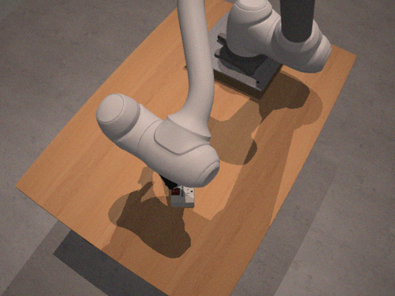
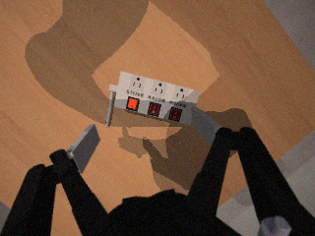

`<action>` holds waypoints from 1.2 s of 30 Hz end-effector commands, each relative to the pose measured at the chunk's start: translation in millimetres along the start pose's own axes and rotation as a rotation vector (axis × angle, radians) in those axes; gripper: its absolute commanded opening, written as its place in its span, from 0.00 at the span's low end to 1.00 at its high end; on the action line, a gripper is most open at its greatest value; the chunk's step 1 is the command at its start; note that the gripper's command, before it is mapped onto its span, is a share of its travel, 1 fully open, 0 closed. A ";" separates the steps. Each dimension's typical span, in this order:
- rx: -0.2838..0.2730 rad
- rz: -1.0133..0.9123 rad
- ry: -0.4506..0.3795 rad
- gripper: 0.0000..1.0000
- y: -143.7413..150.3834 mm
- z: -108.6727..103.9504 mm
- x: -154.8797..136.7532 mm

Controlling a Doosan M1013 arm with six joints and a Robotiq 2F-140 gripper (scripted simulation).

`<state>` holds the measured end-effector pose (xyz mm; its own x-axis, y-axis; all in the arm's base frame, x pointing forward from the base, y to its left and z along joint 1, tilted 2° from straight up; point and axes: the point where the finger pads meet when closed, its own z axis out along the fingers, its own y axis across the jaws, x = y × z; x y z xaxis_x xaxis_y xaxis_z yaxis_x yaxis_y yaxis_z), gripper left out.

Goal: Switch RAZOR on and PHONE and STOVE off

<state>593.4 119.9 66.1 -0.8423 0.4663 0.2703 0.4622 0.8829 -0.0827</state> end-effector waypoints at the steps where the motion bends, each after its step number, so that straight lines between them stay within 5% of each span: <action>1: 0.001 0.001 0.008 1.00 -1.4 1.5 -1.0; 22: -0.001 -0.005 -0.002 1.00 0.0 -0.5 0.2; 30: -0.006 -0.513 -0.221 1.00 -3.7 -35.2 18.9; 36: 0.003 -0.613 -0.265 1.00 -4.3 -42.2 23.0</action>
<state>584.7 122.7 107.3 -0.9968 -0.0486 0.0629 -0.0488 0.9988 -0.0013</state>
